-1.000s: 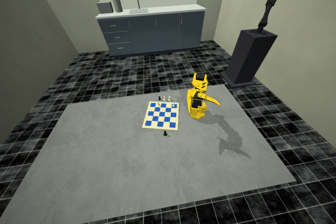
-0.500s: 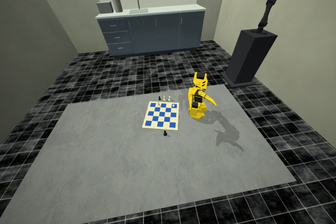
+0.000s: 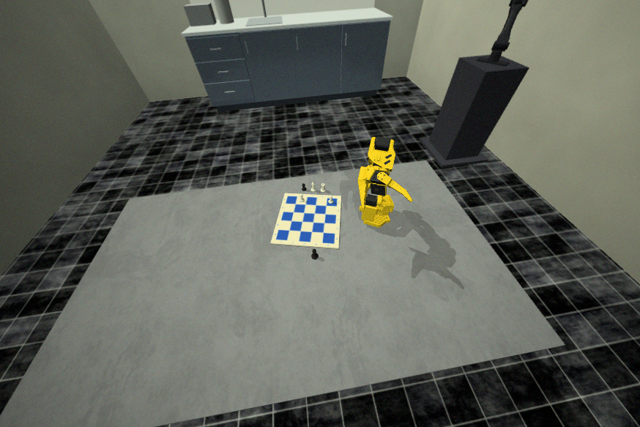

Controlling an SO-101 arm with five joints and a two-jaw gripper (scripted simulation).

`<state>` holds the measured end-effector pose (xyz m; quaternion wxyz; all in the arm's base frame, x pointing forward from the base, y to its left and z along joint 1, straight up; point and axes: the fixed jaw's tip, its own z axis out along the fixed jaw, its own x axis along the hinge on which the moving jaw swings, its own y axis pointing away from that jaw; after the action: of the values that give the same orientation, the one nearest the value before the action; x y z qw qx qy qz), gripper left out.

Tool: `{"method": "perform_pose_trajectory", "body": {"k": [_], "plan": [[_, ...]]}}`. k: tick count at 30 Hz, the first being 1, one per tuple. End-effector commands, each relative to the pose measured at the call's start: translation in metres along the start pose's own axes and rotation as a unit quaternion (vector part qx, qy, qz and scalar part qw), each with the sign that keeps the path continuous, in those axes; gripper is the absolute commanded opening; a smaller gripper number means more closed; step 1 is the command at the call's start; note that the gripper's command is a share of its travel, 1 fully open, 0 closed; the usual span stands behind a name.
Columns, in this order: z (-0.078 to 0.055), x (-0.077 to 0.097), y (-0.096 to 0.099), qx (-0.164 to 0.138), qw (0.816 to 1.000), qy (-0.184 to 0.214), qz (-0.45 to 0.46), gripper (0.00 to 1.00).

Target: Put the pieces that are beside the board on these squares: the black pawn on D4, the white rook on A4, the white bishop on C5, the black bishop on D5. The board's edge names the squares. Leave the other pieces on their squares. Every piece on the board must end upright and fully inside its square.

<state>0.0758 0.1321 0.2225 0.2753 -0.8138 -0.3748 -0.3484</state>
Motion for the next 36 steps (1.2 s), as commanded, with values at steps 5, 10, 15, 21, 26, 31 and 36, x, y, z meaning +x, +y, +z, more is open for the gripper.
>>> {"method": "perform_pose_trajectory", "body": {"k": [5,10,15,21,26,31,36], "plan": [[0.000,-0.003,0.007,-0.017,0.998,-0.002,0.053,0.69],[-0.001,-0.002,0.012,-0.031,0.994,0.004,0.108,0.68],[-0.001,-0.002,0.017,-0.042,0.988,0.009,0.149,0.67],[-0.003,-0.002,0.027,-0.068,0.965,0.024,0.250,0.66],[-0.005,-0.002,0.037,-0.091,0.931,0.044,0.350,0.64],[-0.006,-0.002,0.041,-0.100,0.913,0.054,0.392,0.63],[-0.008,-0.003,0.050,-0.117,0.866,0.078,0.479,0.62]]}}
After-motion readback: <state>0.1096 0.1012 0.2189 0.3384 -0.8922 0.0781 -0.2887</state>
